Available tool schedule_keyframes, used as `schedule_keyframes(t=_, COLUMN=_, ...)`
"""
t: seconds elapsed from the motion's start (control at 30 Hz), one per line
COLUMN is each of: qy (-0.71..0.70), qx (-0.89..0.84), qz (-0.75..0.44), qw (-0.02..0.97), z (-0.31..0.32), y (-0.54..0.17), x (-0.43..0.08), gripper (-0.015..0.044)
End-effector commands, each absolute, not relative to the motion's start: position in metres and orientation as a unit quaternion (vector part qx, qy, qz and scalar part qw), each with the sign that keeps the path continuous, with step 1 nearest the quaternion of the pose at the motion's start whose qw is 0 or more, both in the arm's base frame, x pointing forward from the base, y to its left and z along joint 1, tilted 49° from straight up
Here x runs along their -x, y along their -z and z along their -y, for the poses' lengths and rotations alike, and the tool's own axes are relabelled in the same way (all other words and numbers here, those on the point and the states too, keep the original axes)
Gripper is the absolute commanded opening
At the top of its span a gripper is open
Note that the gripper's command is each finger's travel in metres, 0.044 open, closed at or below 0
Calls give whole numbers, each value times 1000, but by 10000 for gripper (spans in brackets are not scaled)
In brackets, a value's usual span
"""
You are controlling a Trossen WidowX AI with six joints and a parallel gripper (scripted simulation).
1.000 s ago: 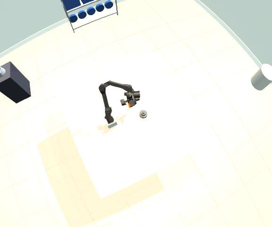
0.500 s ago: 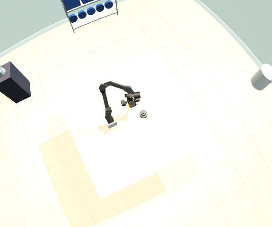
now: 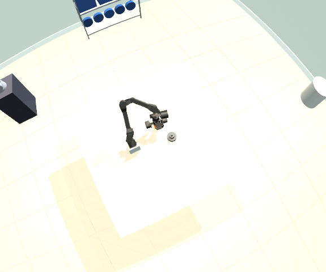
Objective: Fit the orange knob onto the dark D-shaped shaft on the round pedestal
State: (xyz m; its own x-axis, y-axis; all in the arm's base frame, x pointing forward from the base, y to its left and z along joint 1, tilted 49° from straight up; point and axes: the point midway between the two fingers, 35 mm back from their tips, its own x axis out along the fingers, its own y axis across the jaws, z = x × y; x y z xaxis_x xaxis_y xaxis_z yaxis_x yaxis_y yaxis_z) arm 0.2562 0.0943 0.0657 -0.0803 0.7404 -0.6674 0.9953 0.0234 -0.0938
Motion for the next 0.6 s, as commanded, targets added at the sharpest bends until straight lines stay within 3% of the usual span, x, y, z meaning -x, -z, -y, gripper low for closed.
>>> schedule_keyframes(t=0.0, qy=284, qx=-640, qz=-679, qw=222, z=-100, y=-61, x=-255, gripper=440)
schedule_keyframes(t=0.33, qy=283, qx=-640, qz=-679, qw=221, z=-110, y=-53, x=-253, gripper=440)
schedule_keyframes(t=0.57, qy=283, qx=-640, qz=-679, qw=221, z=-110, y=-53, x=-253, gripper=256)
